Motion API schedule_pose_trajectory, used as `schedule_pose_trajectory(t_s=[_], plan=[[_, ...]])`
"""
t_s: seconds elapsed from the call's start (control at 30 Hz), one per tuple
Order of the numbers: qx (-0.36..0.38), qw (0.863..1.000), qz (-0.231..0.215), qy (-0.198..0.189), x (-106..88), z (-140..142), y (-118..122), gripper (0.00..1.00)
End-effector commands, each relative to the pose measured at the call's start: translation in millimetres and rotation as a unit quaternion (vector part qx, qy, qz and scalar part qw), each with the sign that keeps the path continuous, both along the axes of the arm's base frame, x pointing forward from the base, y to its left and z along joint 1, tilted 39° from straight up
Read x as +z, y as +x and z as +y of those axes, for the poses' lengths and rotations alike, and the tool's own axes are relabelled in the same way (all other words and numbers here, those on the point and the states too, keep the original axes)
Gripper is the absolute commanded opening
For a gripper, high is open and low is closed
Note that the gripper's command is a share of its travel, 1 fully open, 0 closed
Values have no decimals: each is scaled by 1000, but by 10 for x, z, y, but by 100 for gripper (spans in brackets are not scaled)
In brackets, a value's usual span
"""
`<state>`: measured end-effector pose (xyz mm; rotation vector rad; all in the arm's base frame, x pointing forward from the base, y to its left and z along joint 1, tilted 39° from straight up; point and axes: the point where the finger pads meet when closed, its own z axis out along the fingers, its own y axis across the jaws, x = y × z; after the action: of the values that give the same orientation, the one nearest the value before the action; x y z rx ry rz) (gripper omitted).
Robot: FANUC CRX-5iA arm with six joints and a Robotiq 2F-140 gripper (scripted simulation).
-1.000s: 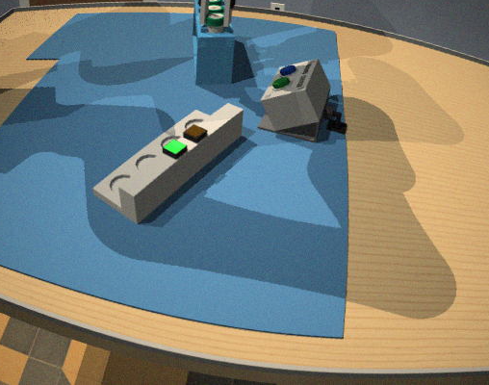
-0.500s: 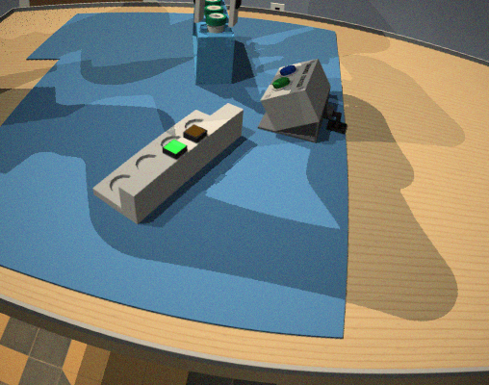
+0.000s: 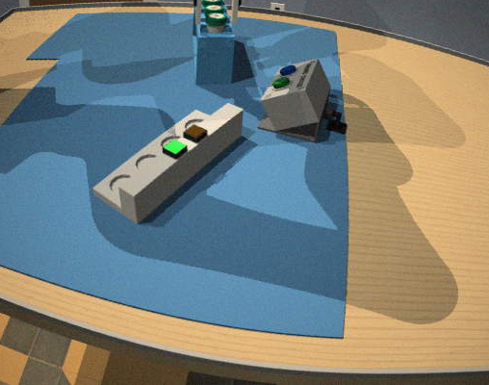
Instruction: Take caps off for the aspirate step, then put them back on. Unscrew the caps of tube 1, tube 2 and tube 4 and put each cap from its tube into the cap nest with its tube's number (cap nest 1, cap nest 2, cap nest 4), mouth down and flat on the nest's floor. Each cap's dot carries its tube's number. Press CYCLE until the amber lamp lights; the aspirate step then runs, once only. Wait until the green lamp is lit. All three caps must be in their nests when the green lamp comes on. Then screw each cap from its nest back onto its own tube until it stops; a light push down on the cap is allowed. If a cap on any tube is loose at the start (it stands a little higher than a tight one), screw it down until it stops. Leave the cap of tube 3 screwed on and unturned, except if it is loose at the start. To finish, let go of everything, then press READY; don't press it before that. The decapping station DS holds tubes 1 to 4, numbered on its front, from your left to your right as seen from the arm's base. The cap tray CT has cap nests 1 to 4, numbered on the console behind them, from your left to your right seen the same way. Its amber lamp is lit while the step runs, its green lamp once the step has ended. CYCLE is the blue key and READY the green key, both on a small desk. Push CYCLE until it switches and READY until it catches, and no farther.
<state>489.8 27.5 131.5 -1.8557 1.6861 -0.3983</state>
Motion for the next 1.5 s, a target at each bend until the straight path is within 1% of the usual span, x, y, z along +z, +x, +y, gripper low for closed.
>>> schedule_pose_trajectory(t_s=[0.0,0.17,0.27,0.37,0.6,0.63,1.1,1.2,1.3,1.4,1.47], plan=[[53,998,-13,-26,0,-3,0,35],[130,987,-36,-84,0,-3,0,35],[176,976,-50,-118,0,-3,0,35],[220,962,-63,-151,0,-3,-1,35],[220,962,-63,-151,-1,-2,-1,35],[220,962,-63,-151,-1,-2,-1,0],[220,962,-63,-151,-1,-2,-1,0],[163,980,-46,-109,-1,-2,0,0],[106,992,-29,-66,-2,-2,0,0],[48,999,-11,-22,-3,-2,1,0],[9,1000,1,7,-3,-1,1,0]])
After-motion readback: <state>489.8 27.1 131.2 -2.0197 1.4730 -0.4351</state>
